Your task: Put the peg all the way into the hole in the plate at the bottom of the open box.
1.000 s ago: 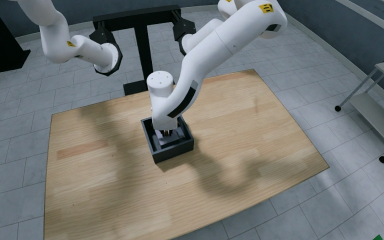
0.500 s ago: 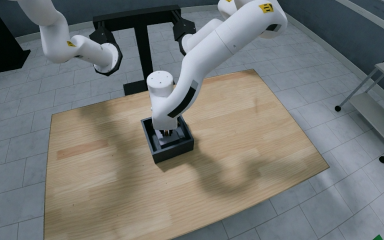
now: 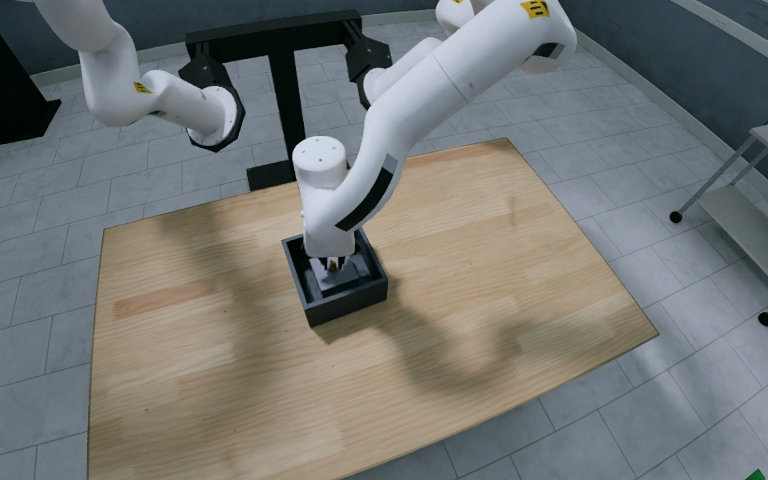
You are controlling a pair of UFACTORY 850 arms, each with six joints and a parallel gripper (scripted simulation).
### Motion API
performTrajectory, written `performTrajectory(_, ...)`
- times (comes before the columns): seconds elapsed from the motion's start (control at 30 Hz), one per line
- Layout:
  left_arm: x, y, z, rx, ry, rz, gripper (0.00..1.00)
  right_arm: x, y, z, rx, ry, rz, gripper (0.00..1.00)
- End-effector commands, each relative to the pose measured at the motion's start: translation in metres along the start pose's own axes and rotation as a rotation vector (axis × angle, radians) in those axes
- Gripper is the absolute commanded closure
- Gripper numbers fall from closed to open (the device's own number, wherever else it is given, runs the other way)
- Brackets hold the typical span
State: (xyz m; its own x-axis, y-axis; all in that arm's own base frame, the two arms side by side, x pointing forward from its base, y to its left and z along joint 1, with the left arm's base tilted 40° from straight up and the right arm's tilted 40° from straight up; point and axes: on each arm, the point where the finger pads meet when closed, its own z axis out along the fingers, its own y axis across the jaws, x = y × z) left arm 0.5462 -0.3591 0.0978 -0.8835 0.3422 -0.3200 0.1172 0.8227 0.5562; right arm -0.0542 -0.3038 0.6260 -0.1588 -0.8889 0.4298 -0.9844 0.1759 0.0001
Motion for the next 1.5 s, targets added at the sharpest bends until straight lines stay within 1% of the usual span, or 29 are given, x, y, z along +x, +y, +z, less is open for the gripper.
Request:
performTrajectory(0.0, -0.001, 0.000, -0.003, 0.001, -0.001, 0.000, 0.71, 0.000, 0.000, -0.001, 0.000, 0.002, 0.000, 0.00)
performTrajectory(0.4, -0.001, 0.000, -0.015, 0.001, -0.001, 0.000, 0.71, 0.000, 0.000, -0.001, 0.000, 0.002, 0.000, 0.00)
performTrajectory(0.9, -0.001, 0.000, -0.019, 0.001, -0.001, 0.000, 0.71, 0.000, 0.000, -0.001, 0.000, 0.002, 0.000, 0.00)
performTrajectory(1.13, -0.001, 0.000, -0.025, 0.001, -0.001, 0.000, 0.71, 0.000, 0.000, -0.001, 0.000, 0.002, 0.000, 0.00)
performTrajectory(1.27, -0.001, 0.000, -0.038, 0.001, -0.001, 0.000, 0.71, 0.000, 0.000, -0.001, 0.000, 0.002, 0.000, 0.00)
performTrajectory(1.47, -0.001, 0.000, -0.067, 0.001, -0.001, 0.000, 0.71, 0.000, 0.000, -0.001, 0.000, 0.002, 0.000, 0.00)
